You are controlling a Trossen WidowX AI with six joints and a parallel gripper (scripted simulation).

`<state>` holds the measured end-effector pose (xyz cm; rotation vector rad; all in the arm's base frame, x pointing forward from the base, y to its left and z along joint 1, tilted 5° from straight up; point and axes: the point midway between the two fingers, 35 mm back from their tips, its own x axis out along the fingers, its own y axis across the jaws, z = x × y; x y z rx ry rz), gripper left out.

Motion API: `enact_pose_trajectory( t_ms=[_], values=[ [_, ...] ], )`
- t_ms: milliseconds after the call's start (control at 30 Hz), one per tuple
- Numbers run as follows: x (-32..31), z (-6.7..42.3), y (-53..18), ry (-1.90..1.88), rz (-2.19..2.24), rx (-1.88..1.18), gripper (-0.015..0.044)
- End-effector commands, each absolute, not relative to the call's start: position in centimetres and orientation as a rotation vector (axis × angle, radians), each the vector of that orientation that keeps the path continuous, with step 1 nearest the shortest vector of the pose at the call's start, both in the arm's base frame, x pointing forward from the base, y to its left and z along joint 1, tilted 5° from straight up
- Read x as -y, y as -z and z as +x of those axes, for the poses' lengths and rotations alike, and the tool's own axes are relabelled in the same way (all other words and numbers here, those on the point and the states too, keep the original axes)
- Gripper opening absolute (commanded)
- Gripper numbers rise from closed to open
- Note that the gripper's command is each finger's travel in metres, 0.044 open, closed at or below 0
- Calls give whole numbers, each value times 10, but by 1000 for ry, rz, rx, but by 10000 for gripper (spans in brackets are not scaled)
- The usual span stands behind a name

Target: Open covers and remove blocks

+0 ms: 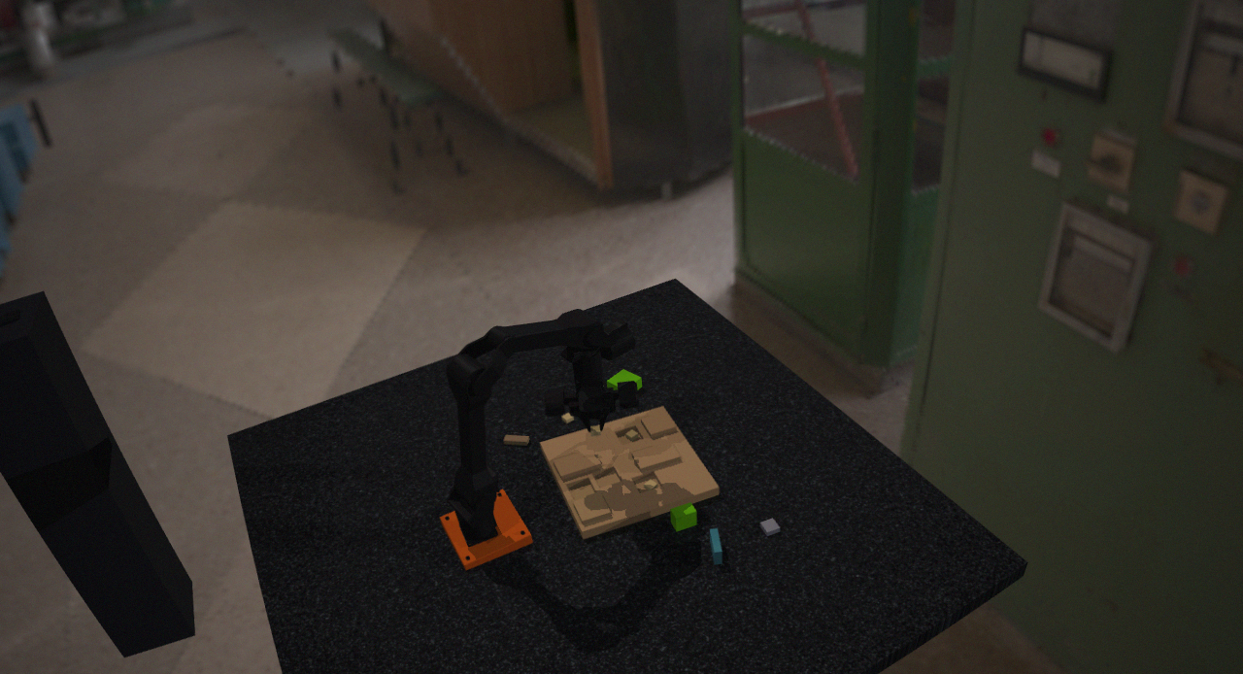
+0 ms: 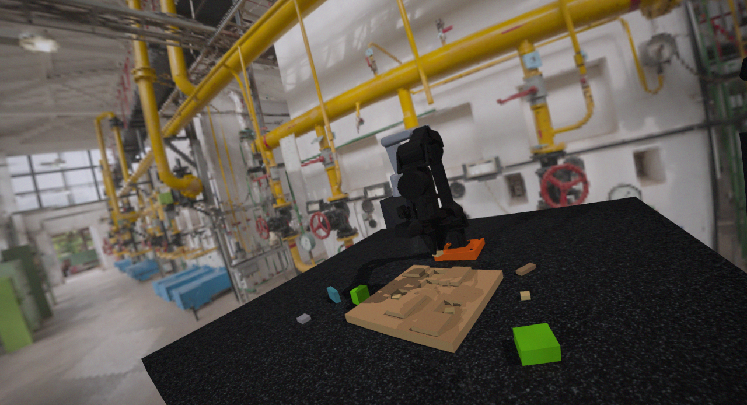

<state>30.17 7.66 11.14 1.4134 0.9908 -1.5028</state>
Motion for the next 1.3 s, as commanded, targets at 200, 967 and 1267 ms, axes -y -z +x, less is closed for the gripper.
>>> enact_pose_trajectory(
  t_ms=[200,967,1267],
  values=[
    [-115,302,-111,1502,1423,-996,80],
    [-198,284,-109,1501,1427,-1005,80],
    [-230,270,-107,1503,1427,-1008,80]
  ],
)
